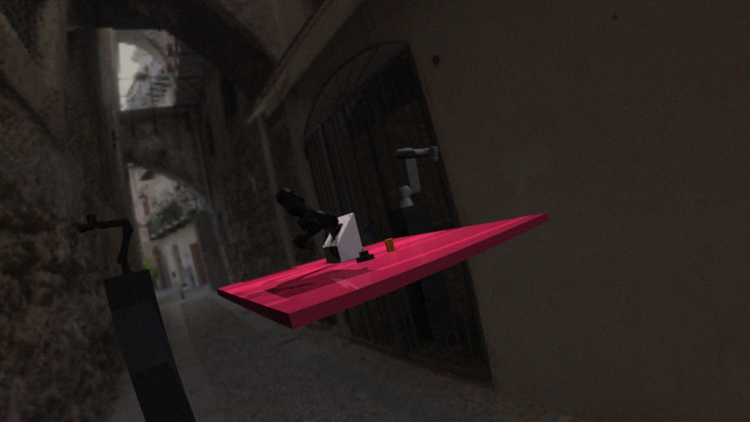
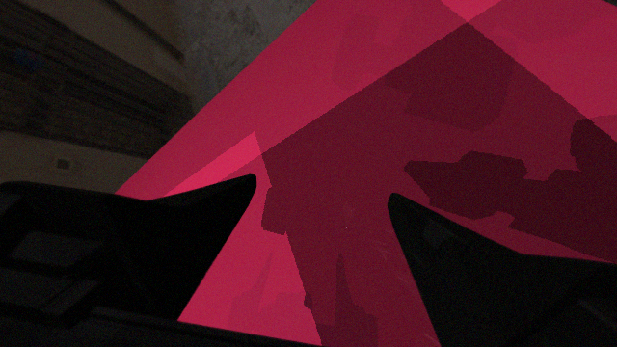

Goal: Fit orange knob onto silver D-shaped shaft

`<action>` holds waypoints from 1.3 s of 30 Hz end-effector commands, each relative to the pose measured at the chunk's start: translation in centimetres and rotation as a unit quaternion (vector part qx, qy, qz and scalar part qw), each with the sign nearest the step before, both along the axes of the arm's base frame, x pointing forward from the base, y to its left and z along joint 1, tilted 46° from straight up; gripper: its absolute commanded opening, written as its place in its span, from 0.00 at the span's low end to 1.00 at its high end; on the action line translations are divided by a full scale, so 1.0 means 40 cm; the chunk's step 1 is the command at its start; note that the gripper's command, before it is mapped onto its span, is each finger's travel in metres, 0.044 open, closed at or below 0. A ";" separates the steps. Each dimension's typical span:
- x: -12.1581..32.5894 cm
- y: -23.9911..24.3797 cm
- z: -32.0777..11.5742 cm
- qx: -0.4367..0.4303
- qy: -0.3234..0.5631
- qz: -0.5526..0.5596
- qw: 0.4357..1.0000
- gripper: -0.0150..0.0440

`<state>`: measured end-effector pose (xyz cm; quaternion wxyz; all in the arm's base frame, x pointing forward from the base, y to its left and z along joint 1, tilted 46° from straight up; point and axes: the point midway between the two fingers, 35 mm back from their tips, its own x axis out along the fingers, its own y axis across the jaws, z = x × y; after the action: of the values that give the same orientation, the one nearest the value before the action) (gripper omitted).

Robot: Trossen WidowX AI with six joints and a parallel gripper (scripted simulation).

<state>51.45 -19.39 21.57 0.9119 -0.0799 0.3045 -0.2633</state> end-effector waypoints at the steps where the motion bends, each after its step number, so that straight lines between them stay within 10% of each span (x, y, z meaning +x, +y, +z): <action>1: 0.008 0.098 -0.118 -0.002 0.076 0.036 0.996 1.00; 21: -0.302 0.648 -0.647 -0.119 0.486 0.291 0.815 1.00; 32: -0.634 0.743 -0.782 -0.311 0.672 0.386 0.550 1.00; 39: -0.633 0.701 -0.825 -0.316 0.675 0.386 0.543 1.00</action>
<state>25.92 10.38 -10.28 0.3720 -0.6277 0.6621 0.1711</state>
